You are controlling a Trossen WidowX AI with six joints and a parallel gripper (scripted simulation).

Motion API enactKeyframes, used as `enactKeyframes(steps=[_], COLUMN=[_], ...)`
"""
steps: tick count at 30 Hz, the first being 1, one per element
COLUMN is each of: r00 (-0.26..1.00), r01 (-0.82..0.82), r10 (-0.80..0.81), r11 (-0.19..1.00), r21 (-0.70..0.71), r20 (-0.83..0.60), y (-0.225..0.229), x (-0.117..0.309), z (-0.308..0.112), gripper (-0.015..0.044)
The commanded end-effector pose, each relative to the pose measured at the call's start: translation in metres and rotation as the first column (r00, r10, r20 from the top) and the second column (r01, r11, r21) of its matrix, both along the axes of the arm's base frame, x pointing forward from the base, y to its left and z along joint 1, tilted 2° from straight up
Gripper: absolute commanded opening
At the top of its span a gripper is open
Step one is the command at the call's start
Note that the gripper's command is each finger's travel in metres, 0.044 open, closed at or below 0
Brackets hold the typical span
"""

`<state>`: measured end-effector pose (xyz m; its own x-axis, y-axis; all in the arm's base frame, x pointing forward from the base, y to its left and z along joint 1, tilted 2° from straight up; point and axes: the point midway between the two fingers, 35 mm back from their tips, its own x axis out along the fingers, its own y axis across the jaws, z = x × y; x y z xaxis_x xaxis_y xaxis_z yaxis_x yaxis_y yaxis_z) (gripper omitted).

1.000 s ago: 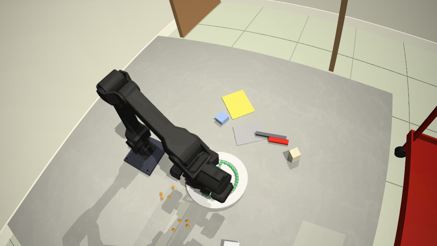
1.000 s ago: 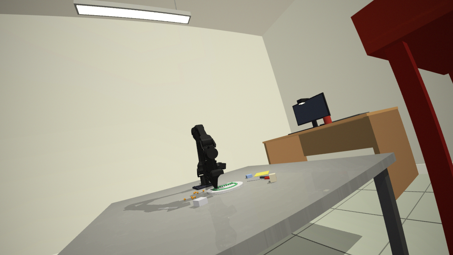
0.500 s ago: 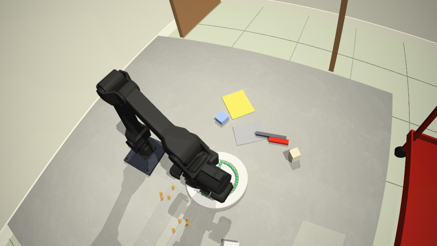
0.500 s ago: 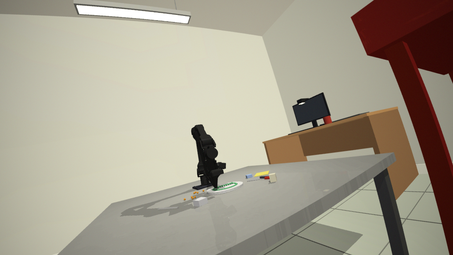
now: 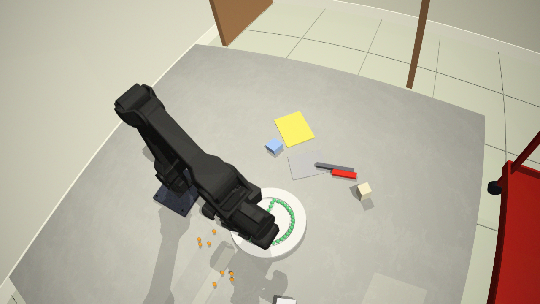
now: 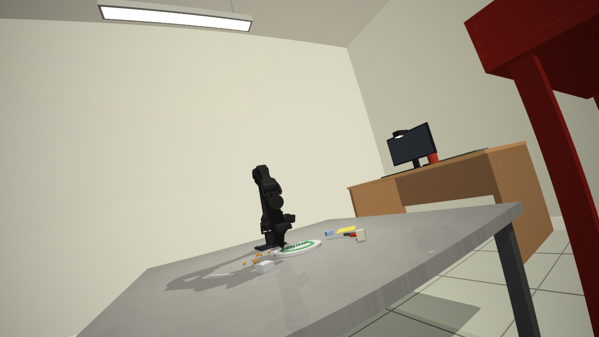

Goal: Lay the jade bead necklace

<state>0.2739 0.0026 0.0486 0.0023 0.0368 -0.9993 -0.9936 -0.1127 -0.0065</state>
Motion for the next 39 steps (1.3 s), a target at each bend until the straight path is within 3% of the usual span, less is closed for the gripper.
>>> enactKeyframes(steps=[1,39], r00=[1.000,1.000], r01=[-0.007,-0.007], r10=[0.007,0.007], r11=[1.000,1.000], r21=[-0.002,-0.002], r20=[-0.001,-0.001], y=[-0.0021,-0.0019], x=[-0.0048,-0.0048], z=[-0.0006,-0.0090], gripper=[0.0000,0.0000])
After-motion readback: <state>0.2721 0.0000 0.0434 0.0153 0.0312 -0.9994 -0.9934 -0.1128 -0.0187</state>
